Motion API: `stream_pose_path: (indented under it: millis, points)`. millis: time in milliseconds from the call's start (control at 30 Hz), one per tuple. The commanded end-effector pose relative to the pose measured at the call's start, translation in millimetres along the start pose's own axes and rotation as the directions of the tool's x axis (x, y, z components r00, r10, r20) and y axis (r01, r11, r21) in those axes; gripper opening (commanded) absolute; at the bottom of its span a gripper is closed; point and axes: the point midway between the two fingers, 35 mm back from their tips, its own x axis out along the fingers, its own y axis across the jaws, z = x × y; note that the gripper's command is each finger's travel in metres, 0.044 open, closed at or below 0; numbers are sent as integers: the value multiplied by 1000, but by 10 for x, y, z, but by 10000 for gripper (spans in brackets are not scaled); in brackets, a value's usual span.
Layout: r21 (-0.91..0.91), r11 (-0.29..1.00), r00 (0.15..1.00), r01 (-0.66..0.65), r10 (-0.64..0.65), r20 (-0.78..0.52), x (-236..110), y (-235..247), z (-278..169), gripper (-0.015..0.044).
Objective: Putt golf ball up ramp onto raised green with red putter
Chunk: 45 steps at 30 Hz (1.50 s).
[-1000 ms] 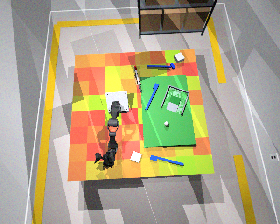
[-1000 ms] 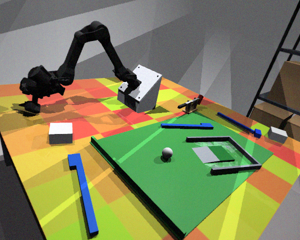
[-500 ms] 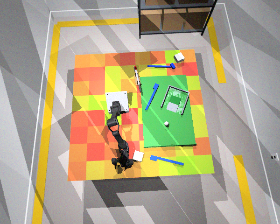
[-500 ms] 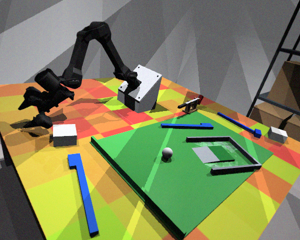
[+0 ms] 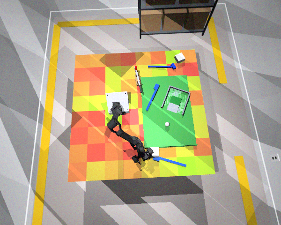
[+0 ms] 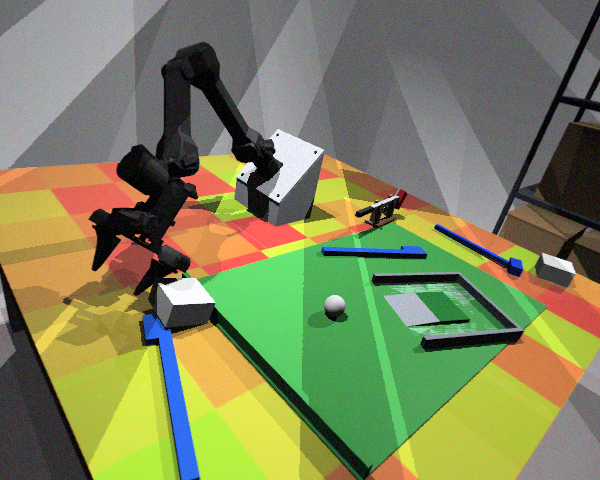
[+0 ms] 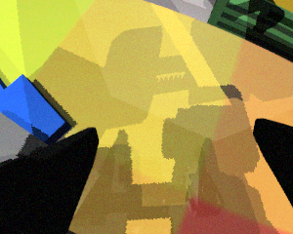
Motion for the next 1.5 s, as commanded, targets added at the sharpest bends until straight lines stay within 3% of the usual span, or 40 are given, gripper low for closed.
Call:
stream_pose_path:
  millis: [0,167,400,833,1133,1467]
  points:
    - [-94,979,984,-180,180,-10,-186,701,11,440]
    - [-185,924,942,-333,336,-19,-487,1339,25,440]
    - [-360,764,843,-535,508,-175,-929,2221,-409,440]
    - [-617,235,598,-751,637,-486,-2227,3349,-1406,440]
    - [-679,-237,456,-695,585,-671,-3287,3614,-2212,440]
    - [-562,-721,420,-405,400,-815,-4339,3326,-3168,440]
